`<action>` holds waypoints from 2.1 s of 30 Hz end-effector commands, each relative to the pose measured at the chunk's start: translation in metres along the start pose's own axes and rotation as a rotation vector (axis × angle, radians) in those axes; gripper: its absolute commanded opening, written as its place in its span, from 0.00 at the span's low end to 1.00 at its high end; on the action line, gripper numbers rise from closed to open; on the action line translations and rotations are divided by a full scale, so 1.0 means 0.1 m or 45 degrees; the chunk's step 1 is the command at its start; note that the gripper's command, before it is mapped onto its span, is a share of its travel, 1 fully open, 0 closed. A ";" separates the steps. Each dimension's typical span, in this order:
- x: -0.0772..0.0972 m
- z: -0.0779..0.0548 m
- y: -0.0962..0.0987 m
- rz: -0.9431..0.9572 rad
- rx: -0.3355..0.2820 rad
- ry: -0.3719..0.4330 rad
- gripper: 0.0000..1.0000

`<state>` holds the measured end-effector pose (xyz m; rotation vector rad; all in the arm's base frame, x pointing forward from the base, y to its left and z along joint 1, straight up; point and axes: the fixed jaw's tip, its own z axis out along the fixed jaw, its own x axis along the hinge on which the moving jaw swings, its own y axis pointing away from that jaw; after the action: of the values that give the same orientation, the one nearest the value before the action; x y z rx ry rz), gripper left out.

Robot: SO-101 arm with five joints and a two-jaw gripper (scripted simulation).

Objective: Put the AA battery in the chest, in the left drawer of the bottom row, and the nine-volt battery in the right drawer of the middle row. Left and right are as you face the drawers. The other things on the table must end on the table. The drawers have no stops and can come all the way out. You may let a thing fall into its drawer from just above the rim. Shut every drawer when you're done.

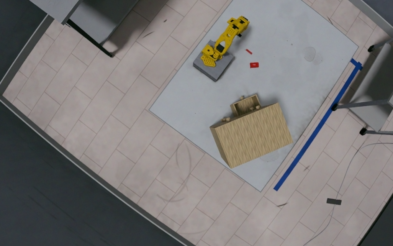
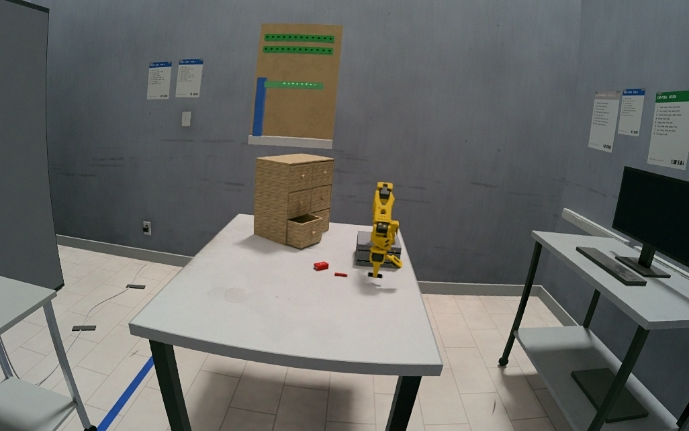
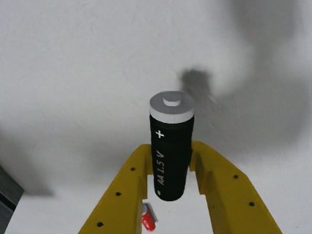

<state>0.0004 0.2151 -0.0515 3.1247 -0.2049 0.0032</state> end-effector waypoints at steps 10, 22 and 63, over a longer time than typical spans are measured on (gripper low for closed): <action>0.00 -0.29 0.01 -0.015 0.014 -0.003 0.00; 0.00 -0.40 0.00 -0.143 0.053 -0.006 0.00; 0.02 -1.29 0.11 -1.312 0.409 0.154 0.00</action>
<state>0.0028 0.2095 0.0702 3.1191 1.3574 0.1919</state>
